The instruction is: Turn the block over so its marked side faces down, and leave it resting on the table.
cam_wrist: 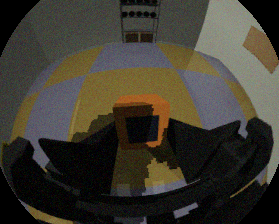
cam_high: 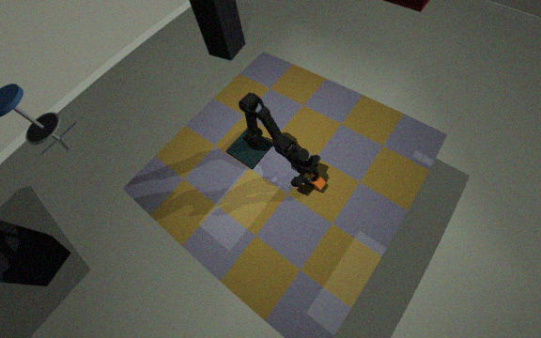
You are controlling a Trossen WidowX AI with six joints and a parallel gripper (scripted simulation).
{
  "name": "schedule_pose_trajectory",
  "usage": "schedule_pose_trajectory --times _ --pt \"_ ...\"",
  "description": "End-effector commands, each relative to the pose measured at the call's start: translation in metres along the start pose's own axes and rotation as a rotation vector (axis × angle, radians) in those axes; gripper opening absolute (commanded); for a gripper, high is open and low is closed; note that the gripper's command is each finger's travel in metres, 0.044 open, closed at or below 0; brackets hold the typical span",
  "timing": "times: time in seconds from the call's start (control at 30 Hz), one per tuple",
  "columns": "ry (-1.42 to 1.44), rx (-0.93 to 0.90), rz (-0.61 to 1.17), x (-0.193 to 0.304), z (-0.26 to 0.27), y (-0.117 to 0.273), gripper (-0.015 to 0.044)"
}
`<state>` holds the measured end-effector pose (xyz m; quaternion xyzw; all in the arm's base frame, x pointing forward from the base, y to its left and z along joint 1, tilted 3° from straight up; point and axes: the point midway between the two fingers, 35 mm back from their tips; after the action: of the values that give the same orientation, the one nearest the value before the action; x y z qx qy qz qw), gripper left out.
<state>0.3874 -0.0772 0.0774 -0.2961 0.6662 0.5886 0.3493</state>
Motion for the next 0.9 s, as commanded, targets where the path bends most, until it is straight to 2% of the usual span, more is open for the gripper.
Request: schedule_pose_trajectory --times 0.0,0.23,0.87 --pt "-0.003 0.002 -0.067 0.0057 0.0012 0.0013 0.0000" --pt "-0.003 0.010 -0.168 0.0104 0.0021 0.0085 0.0000" --pt "-0.003 0.013 -0.200 0.0084 0.0020 0.0111 0.0000"
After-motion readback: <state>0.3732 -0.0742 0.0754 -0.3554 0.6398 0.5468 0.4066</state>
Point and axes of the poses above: the point midway between the two fingers, 35 mm back from their tips, its own y axis back along the fingers, its own z axis across the jaws, x = y × z, and after that the axes turned 5 degrees about y, right-handed
